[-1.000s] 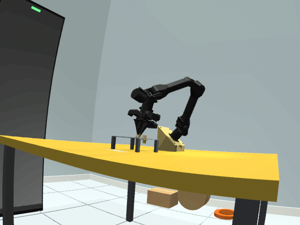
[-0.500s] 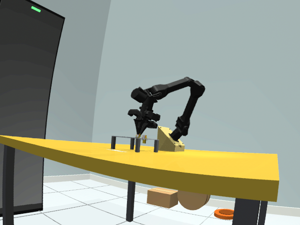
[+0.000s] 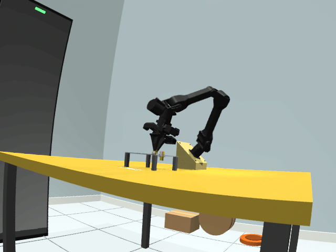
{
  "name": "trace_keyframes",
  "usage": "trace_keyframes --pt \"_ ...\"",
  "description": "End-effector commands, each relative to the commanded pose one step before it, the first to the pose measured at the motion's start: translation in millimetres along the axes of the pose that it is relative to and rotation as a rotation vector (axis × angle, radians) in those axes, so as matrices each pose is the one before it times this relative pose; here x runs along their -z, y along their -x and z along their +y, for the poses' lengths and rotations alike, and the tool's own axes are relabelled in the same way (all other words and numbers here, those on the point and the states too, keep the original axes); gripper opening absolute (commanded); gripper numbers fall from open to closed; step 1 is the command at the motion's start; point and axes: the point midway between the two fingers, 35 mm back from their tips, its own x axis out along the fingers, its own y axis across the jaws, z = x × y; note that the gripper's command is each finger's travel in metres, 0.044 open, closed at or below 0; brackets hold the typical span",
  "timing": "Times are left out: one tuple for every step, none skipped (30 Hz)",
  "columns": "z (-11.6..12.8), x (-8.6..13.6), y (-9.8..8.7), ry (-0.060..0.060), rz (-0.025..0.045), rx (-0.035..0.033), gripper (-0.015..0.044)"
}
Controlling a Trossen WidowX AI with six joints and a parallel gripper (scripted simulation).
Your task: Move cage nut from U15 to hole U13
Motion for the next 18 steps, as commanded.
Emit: trace_keyframes --pt "-0.21 -0.9 0.63 -0.002 -0.0029 0.00876 0.0029" --pt "0.1 -0.01 0.0 0.0 -0.00003 0.00165 0.0029" --pt "0.1 -0.01 0.0 0.0 -0.00003 0.00165 0.0029" --pt "0.1 -0.01 0.01 0.0 -0.00003 0.00165 0.0029" --pt "0.11 -0.01 0.01 0.0 -0.00004 0.00165 0.0029" --pt "0.11 -0.01 0.01 0.0 -0.00004 0.00165 0.0029" --pt "0.11 -0.01 0.01 0.0 -0.00004 0.00165 0.0029" --pt "0.11 -0.02 0.01 0.0 -0.00004 0.00165 0.0029" --pt "0.11 -0.02 0.01 0.0 -0.00004 0.00165 0.0029" --pt "0.11 -0.02 0.01 0.0 -0.00005 0.00165 0.0029" --pt "0.09 -0.01 0.01 0.0 -0.00004 0.00132 0.0029" --pt "0.05 -0.01 0.0 0.0 -0.00002 0.0008 0.0029" --pt "0.02 0.0 0.0 0.0 -0.00001 0.00027 0.0029" --pt "0.0 0.0 0.0 0.0 0.0 0.0 0.0029" --pt "0.0 0.0 0.0 0.0 0.0 0.0 0.0029" --pt "0.0 0.0 0.0 0.0 0.0 0.0 0.0029" --pt "0.0 0.0 0.0 0.0 0.0 0.0 0.0029" --pt "0.0 0.0 0.0 0.0 0.0 0.0 0.0029"
